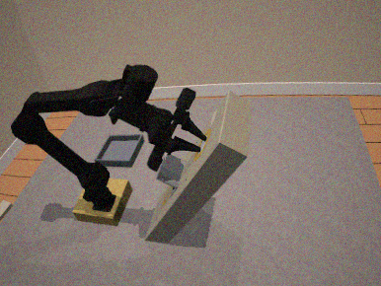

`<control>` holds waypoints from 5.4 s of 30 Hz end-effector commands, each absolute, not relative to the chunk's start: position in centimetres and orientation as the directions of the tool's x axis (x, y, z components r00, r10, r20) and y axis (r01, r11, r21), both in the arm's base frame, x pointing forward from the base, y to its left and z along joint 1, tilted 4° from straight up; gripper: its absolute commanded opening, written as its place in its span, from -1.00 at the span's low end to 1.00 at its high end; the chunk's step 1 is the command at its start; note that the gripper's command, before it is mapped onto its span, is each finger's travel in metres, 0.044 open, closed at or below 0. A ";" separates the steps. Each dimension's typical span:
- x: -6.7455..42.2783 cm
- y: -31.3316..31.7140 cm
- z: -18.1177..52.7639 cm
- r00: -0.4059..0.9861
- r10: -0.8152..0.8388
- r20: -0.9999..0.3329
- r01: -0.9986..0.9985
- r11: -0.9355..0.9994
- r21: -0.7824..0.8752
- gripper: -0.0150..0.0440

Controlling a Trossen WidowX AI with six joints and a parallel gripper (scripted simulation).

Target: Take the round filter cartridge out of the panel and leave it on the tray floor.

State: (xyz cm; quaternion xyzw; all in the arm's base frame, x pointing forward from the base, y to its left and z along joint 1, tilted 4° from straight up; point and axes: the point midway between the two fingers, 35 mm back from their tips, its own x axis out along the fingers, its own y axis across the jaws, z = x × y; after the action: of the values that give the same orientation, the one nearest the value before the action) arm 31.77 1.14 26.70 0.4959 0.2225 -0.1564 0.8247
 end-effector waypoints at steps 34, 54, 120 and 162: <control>32.4 1.2 26.3 0.851 -0.036 -0.523 0.416 0.653 0.633 -0.49; 32.6 1.2 26.2 0.851 -0.036 -0.524 0.116 0.986 0.121 -0.49; 32.7 1.2 26.2 0.851 -0.036 -0.523 -0.229 0.872 -0.432 -0.49; 25.6 1.5 30.4 0.847 -0.035 -0.530 -0.232 0.872 -0.430 -0.49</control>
State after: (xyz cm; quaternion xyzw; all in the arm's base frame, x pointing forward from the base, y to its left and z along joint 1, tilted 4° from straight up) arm 25.73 1.52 29.88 -0.2494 0.2781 0.0570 0.9259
